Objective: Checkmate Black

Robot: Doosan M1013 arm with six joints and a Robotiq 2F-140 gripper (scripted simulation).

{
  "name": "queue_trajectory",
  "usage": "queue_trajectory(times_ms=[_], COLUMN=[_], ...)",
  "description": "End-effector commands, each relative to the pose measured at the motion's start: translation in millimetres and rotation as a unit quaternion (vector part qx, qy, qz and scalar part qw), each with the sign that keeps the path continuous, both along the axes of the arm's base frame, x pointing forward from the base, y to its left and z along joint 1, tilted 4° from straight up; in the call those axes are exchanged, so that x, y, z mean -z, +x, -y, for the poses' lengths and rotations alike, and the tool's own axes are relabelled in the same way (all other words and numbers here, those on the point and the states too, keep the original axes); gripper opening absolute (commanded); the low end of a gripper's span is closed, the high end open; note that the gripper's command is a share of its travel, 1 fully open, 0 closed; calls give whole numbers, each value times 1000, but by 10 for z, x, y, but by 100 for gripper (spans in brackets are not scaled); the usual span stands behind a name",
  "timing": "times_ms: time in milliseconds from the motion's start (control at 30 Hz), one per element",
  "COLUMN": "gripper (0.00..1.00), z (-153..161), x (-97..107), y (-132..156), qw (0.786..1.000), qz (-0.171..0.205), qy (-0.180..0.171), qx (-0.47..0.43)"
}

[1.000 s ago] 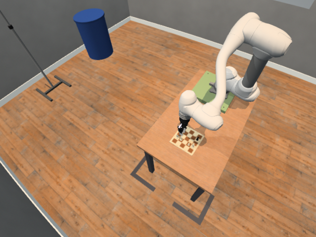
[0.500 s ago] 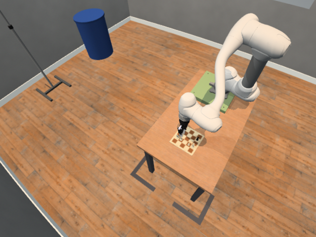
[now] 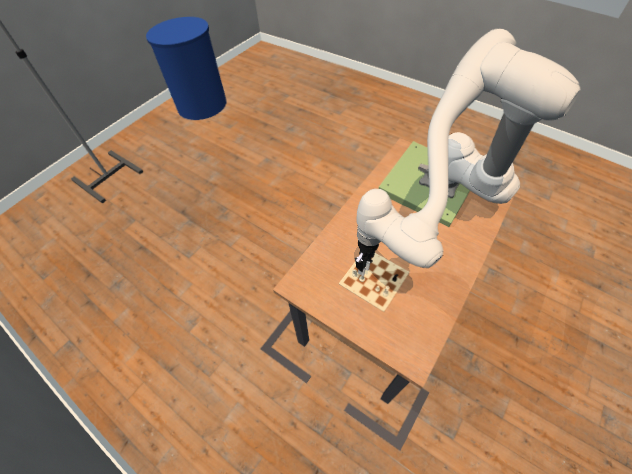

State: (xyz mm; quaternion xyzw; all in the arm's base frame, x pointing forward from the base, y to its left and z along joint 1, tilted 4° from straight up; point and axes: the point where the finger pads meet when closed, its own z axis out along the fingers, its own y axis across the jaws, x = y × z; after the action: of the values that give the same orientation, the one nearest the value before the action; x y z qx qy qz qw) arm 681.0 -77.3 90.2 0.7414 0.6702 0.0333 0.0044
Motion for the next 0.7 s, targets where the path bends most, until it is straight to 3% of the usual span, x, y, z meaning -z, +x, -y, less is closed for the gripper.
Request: queue_trajectory(times_ms=[0,667], gripper=[25,25], z=[-1,-3], x=[21,63], y=[1,4], qw=[1000,1000], qz=[0,0], qy=[0,0], qx=[0,0])
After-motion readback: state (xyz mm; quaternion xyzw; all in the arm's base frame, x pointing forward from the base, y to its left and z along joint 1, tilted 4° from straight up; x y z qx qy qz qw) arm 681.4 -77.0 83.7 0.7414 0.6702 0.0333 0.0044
